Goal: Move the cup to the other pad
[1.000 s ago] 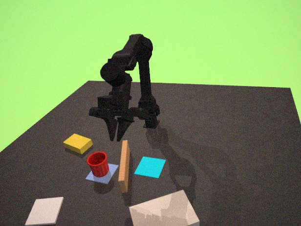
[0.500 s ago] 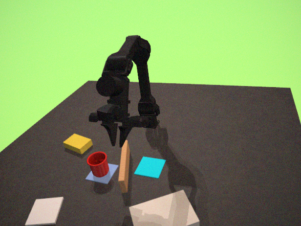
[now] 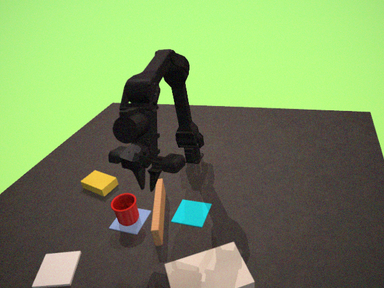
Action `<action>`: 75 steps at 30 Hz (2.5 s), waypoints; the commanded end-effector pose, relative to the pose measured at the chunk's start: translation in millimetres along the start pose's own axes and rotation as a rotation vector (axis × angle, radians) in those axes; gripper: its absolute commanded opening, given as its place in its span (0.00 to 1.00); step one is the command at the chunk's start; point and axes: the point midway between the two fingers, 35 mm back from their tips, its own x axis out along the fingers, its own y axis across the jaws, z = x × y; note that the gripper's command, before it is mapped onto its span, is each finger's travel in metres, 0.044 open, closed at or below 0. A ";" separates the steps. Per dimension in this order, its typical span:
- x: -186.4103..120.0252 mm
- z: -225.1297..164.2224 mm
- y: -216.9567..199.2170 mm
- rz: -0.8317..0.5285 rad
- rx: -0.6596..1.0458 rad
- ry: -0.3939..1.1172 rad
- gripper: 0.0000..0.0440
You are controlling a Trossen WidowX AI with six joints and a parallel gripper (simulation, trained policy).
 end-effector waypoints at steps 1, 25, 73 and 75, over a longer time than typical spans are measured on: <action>6.9 -2.4 -7.1 -0.015 -0.019 0.052 0.24; 60.4 -27.7 -57.3 -0.047 -0.152 0.291 0.32; 80.6 -44.5 -55.6 0.084 -0.592 0.339 0.00; 76.0 -42.3 -50.7 0.085 -0.603 0.331 0.00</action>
